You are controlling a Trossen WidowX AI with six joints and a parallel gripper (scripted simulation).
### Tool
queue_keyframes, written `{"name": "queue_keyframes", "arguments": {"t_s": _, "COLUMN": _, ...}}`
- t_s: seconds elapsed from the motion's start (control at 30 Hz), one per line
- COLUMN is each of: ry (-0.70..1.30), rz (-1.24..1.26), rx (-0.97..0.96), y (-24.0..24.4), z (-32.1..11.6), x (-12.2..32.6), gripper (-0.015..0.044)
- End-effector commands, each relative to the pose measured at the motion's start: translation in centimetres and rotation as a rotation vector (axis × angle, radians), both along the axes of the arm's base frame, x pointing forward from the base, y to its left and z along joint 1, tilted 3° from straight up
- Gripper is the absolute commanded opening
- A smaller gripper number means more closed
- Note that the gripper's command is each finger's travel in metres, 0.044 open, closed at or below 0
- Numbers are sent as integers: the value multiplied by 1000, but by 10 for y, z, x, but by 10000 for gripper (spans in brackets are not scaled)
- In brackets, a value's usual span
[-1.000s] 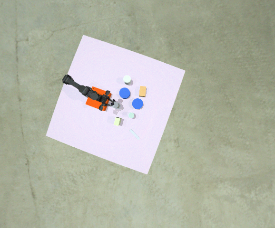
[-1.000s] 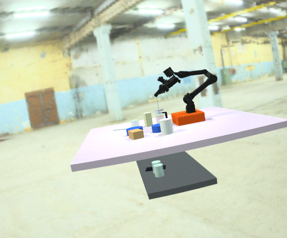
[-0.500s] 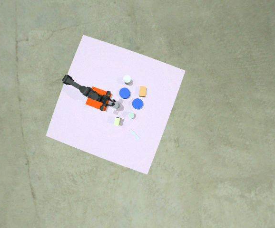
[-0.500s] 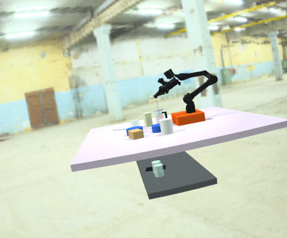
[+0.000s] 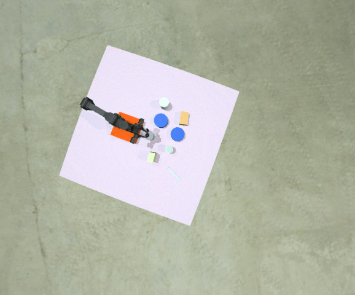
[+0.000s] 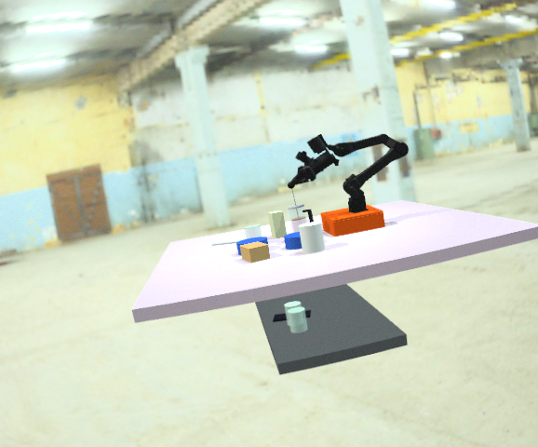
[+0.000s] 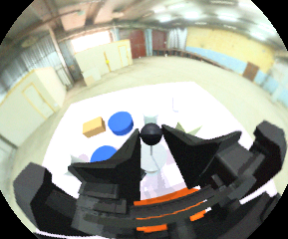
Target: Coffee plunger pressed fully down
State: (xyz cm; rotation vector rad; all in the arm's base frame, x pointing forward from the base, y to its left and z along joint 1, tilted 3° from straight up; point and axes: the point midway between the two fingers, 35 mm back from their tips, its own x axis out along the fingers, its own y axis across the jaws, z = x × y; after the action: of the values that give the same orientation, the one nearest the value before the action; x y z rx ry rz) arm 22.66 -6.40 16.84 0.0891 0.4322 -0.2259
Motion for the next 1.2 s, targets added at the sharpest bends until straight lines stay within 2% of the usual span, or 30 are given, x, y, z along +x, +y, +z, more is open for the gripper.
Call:
{"name": "queue_keyframes", "arguments": {"t_s": 0.0, "ry": 66, "rz": -3, "rx": 25, "y": 1, "z": -31, "x": -3, "gripper": 115}}
{"name": "queue_keyframes", "arguments": {"t_s": 0.6, "ry": 65, "rz": -3, "rx": 25, "y": 2, "z": -57, "x": 6, "gripper": 115}}
{"name": "queue_keyframes", "arguments": {"t_s": 1.17, "ry": 64, "rz": -3, "rx": 25, "y": 0, "z": -56, "x": 16, "gripper": 115}}
